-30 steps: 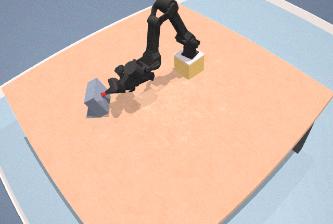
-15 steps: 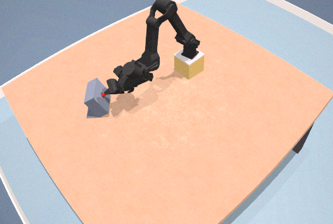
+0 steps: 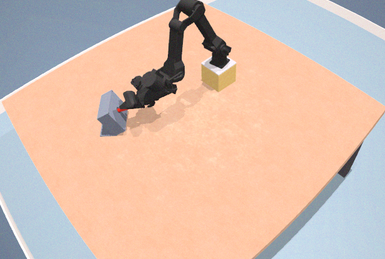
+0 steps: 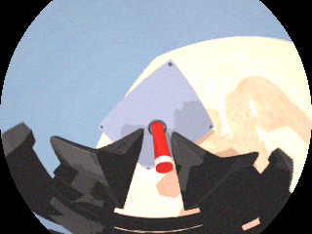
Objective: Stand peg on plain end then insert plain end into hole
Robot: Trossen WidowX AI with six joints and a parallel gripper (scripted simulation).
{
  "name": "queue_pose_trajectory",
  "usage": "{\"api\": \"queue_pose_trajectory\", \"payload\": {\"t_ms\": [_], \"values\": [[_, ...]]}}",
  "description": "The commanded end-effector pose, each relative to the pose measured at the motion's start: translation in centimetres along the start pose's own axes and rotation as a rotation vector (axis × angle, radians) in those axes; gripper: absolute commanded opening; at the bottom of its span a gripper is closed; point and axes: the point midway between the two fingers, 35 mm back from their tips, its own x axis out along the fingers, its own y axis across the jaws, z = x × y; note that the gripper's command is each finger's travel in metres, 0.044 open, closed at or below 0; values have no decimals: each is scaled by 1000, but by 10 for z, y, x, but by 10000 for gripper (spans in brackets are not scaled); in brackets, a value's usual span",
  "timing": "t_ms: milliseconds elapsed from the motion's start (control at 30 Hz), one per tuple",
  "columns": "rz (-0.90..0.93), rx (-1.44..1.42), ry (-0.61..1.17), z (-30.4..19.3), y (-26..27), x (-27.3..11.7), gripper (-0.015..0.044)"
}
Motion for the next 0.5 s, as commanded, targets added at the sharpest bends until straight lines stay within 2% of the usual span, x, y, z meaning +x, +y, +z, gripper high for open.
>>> {"api": "queue_pose_trajectory", "payload": {"t_ms": [0, 233, 467], "values": [[-1, -1, 0, 0, 0, 0, 262], [-1, -1, 1, 0, 0, -4, 440], [-3, -1, 3, -1, 2, -13, 440]]}}
